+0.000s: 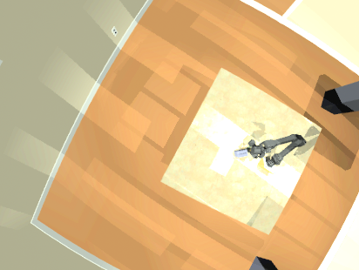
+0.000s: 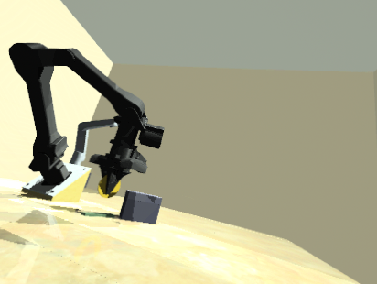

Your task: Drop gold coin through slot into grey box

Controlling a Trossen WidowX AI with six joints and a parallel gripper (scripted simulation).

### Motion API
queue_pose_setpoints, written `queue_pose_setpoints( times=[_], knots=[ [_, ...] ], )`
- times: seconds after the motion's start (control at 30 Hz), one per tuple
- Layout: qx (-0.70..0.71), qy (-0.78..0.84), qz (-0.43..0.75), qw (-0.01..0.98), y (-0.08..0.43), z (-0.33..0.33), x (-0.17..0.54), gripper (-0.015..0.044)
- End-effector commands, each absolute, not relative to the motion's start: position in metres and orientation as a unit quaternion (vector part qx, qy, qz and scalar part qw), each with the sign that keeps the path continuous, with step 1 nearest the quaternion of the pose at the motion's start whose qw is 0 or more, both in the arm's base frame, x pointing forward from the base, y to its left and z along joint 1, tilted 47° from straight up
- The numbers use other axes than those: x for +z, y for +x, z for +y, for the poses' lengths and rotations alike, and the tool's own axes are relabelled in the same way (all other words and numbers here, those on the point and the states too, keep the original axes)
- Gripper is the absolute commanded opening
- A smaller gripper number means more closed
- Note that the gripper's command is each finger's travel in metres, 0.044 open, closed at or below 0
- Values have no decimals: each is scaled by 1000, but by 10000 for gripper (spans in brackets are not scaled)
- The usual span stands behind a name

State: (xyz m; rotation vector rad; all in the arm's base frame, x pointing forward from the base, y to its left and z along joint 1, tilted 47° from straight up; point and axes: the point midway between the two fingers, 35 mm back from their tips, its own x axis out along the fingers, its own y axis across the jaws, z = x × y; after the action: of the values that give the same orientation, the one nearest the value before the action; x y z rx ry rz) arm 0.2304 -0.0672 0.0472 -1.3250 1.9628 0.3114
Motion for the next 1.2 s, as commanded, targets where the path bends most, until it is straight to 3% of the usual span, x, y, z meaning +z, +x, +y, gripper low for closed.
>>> queue_pose_setpoints(
  times=[0.0,0.6,1.17],
  knots=[
    [119,-515,763,373,234,-59,55,0],
    [109,-511,765,376,237,-33,82,0],
    [-87,-399,768,493,234,-25,74,0]
  ],
)
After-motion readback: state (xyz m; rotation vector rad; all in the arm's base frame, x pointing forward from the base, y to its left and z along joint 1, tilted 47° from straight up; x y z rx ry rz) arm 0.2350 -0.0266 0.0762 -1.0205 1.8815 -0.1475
